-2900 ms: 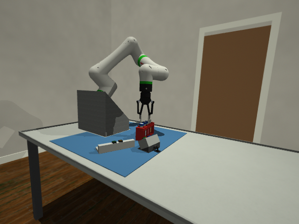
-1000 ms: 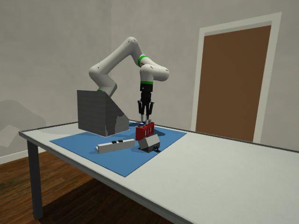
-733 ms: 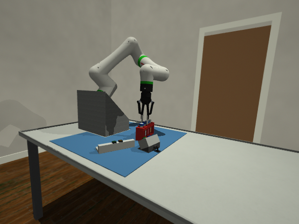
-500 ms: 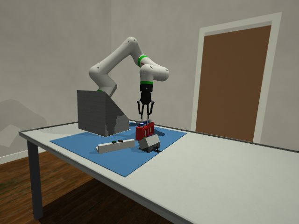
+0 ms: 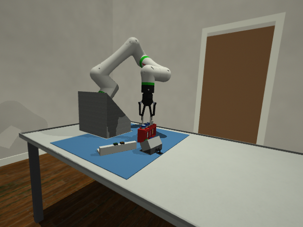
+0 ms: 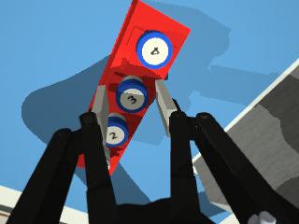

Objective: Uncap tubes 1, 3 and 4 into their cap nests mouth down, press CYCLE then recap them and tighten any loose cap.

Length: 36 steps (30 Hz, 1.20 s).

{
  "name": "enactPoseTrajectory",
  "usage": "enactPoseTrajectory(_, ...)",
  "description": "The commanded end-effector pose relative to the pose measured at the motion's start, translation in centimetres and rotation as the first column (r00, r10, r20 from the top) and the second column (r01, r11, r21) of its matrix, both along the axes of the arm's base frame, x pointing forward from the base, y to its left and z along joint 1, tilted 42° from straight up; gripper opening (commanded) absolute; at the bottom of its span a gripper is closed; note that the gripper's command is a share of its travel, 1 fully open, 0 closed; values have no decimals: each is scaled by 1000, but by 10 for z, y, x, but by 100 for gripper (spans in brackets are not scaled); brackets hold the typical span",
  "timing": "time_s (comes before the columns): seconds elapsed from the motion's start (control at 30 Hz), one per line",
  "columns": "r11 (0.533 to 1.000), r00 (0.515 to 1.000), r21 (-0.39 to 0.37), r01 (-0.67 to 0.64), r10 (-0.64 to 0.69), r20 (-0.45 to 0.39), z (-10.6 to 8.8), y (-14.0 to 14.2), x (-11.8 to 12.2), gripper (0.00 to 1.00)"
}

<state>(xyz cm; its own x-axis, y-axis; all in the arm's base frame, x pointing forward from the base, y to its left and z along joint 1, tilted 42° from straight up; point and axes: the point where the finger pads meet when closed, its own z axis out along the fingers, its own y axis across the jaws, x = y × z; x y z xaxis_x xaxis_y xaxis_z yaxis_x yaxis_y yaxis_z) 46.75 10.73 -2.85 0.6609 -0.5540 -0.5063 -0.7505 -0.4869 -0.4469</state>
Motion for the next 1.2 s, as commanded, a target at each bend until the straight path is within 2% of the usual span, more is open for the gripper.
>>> enactPoseTrajectory(0.0,1000,1000,0,0,0,0,0,0,0,35)
enactPoseTrajectory(0.1,983,969,-15,183,-183,-167,0,0,0,35)
enactPoseTrajectory(0.13,983,969,-15,183,-183,-167,0,0,0,35)
enactPoseTrajectory(0.17,973,951,-24,229,-229,-209,0,0,0,35)
enactPoseTrajectory(0.23,973,951,-24,229,-229,-209,0,0,0,35)
enactPoseTrajectory(0.27,953,914,-42,299,-299,-273,0,0,0,35)
enactPoseTrajectory(0.3,953,914,-42,299,-299,-273,0,0,0,35)
enactPoseTrajectory(0.33,933,878,-61,354,-354,-324,0,0,0,35)
enactPoseTrajectory(0.37,933,878,-61,354,-354,-324,0,0,0,35)
enactPoseTrajectory(0.4,910,835,-82,407,-406,-372,0,0,0,35)
enactPoseTrajectory(0.43,910,835,-82,407,-406,-372,0,0,0,35)
enactPoseTrajectory(0.47,883,786,-106,456,-456,-418,0,0,0,35)
enactPoseTrajectory(0.5,883,786,-106,456,-456,-418,0,0,0,35)
enactPoseTrajectory(0.53,854,732,-133,503,-503,-460,0,0,0,35)
enactPoseTrajectory(0.57,841,707,-145,522,-522,-477,0,0,0,35)
enactPoseTrajectory(0.87,841,707,-145,522,-522,-477,0,0,0,35)
enactPoseTrajectory(0.9,841,707,-145,522,-522,-477,0,0,0,0)
enactPoseTrajectory(1.17,841,707,-145,522,-522,-477,0,0,0,0)
